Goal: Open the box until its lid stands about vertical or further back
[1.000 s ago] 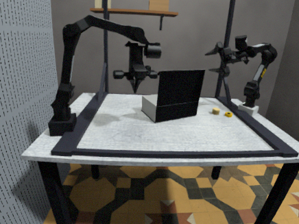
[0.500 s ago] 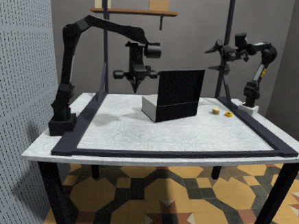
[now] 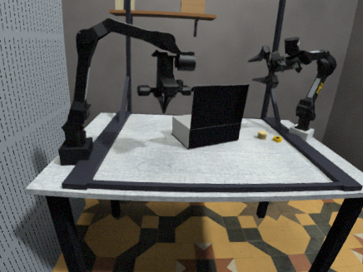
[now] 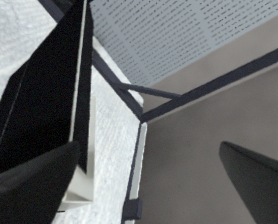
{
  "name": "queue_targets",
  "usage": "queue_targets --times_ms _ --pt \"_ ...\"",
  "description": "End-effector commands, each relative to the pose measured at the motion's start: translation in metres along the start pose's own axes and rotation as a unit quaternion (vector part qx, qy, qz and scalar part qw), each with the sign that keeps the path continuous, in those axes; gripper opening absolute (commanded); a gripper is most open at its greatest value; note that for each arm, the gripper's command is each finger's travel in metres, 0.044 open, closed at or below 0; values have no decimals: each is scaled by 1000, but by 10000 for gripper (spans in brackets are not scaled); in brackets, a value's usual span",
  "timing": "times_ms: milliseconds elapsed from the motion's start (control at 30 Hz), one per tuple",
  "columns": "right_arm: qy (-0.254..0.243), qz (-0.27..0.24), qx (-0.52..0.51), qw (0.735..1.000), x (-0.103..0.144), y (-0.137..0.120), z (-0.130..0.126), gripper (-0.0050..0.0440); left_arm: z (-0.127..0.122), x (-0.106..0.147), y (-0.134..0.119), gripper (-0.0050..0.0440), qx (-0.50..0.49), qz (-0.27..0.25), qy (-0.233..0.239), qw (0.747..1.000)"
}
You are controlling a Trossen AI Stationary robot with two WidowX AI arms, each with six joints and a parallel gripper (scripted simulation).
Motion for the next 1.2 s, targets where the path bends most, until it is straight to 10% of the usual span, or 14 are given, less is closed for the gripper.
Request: queue_targets --times_ms 0,1167 --pt "15 -4 0 1000 8 0 0 -50 -10 1 4 440 -3 -3 -5 1000" --pt "15 -4 0 1000 8 0 0 -50 -35 3 13 440 -3 -3 -5 1000"
Point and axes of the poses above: on each arm, the point midway between the two fingers, 35 mm back from their tips, its own x axis back along the fingers, its own z axis across the jaws, y = z × x, the point moved 4 cm from there along x, back along the fingers, and after that the axes turned 12 degrees about x, right-handed, at the moved point
